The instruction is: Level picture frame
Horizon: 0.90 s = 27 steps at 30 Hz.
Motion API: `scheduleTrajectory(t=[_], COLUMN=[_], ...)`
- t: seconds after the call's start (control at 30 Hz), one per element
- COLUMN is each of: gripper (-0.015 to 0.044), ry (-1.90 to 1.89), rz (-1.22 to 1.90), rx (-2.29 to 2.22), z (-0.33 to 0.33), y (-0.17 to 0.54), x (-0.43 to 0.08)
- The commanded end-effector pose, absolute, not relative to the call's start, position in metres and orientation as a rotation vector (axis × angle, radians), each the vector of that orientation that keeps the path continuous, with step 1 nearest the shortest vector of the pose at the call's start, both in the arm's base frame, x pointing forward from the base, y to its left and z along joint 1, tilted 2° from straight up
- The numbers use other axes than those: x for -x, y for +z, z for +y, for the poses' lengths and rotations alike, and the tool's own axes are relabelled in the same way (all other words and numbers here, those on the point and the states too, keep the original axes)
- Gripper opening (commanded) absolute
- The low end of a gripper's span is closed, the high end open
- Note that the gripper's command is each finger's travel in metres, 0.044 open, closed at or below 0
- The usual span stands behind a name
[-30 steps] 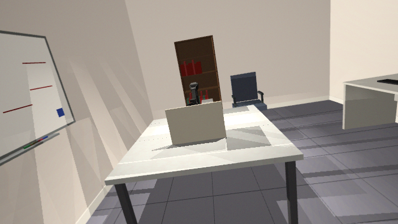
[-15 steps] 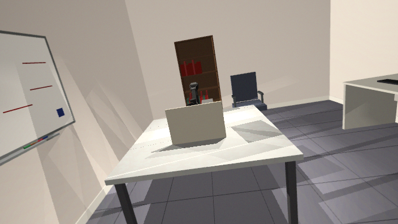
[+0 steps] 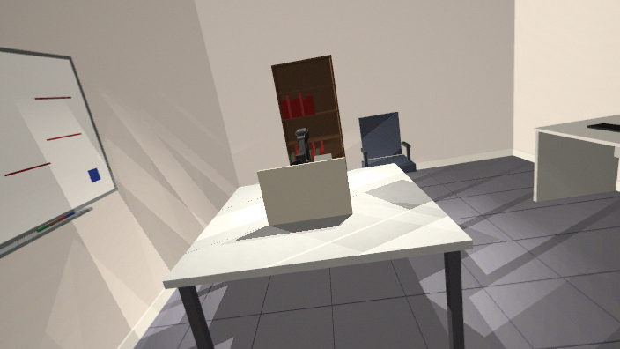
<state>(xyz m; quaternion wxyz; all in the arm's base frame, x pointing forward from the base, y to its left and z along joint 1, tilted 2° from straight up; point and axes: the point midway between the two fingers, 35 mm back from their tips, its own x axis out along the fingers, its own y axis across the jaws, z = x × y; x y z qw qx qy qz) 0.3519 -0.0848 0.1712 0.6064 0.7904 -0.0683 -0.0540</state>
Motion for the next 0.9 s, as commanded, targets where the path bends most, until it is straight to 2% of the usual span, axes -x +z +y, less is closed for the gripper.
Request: scheduleTrajectory(t=[0.0, 0.87], gripper=[0.0, 0.0], ry=[-0.122, -0.121], rz=[-0.166, -0.166], rx=[-1.822, -1.822], z=[-0.0858, -0.0873], y=[0.1752, 0.1813], x=[-0.3516, -0.3514])
